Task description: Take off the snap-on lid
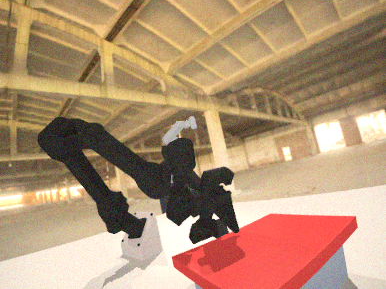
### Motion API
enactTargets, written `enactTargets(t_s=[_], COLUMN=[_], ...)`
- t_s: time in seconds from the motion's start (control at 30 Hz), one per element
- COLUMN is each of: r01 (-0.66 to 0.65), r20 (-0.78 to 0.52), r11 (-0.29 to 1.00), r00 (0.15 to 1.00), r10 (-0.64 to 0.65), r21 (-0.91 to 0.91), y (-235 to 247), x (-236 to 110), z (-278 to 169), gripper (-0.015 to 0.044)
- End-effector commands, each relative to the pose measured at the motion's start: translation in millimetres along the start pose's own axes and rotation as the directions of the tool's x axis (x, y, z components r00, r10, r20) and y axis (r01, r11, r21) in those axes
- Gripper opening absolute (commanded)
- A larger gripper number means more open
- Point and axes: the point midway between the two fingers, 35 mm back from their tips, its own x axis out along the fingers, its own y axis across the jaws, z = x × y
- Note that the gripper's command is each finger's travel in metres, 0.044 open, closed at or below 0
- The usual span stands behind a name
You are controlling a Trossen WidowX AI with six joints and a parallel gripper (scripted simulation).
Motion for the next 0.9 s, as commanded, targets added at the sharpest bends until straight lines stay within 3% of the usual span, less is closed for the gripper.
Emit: enactTargets(t_s=[0.0, 0.2, 0.33, 0.87], r01=[0.003, 0.003, 0.003, 0.003], r20=[-0.004, -0.004, -0.004, 0.001], r11=[1.000, 1.000, 1.000, 1.000], r00=[1.000, 1.000, 1.000, 1.000], r10=[-0.003, -0.003, -0.003, -0.003], r21=[-0.013, -0.013, -0.013, -0.006], y=[-2.4, -2.4, -2.4, 0.1], x=[1.0, 1.0, 1.0, -1.3], z=[-1.7, -1.7, -1.7, -0.4], gripper=[0.0143, 0.0103, 0.0000, 0.0000])
